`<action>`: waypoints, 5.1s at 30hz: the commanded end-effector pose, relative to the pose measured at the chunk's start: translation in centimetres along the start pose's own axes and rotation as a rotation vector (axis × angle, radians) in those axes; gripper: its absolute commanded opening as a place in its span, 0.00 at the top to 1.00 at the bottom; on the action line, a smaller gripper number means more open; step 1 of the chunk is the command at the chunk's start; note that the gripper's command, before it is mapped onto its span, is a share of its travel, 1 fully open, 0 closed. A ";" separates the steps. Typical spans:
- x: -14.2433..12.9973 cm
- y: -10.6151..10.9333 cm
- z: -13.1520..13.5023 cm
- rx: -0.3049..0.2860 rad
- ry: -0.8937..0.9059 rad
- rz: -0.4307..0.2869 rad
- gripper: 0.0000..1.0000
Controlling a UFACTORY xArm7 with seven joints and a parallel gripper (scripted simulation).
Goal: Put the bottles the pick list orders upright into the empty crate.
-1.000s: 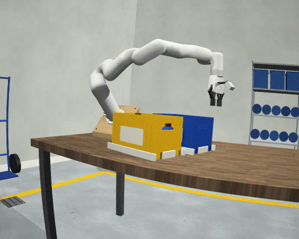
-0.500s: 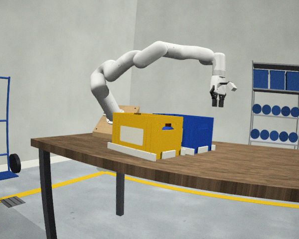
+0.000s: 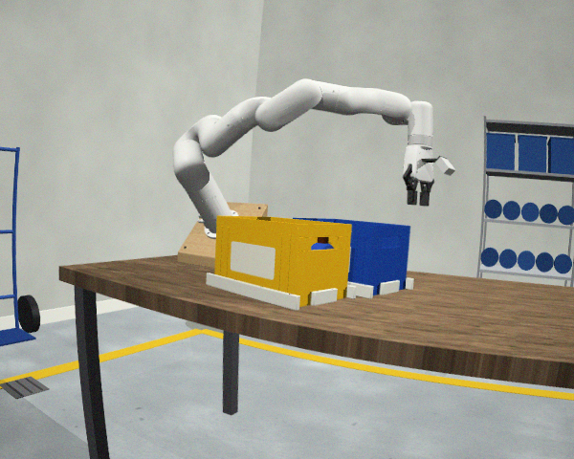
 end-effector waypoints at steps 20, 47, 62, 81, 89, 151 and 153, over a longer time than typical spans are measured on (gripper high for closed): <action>0.0 0.3 0.0 0.004 0.000 0.004 0.35; -3.6 2.3 7.3 -0.003 0.527 -0.004 0.35; -6.4 3.9 12.9 -0.004 0.928 -0.006 0.35; -10.0 5.9 20.3 -0.004 1.444 -0.004 0.35; -11.4 6.6 23.0 -0.001 1.665 0.004 0.35; -15.0 8.7 30.4 -0.001 1.680 0.004 0.35; -15.0 8.7 30.4 -0.001 1.680 0.004 0.35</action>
Point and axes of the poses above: the point where the finger pads meet when closed, its own y axis back along the fingers, its own z axis across the jaws, x = y × z, the point moved 8 cm from there along y, back along the fingers, and after that the axes turned 2 degrees about y, right-handed, at the moved point
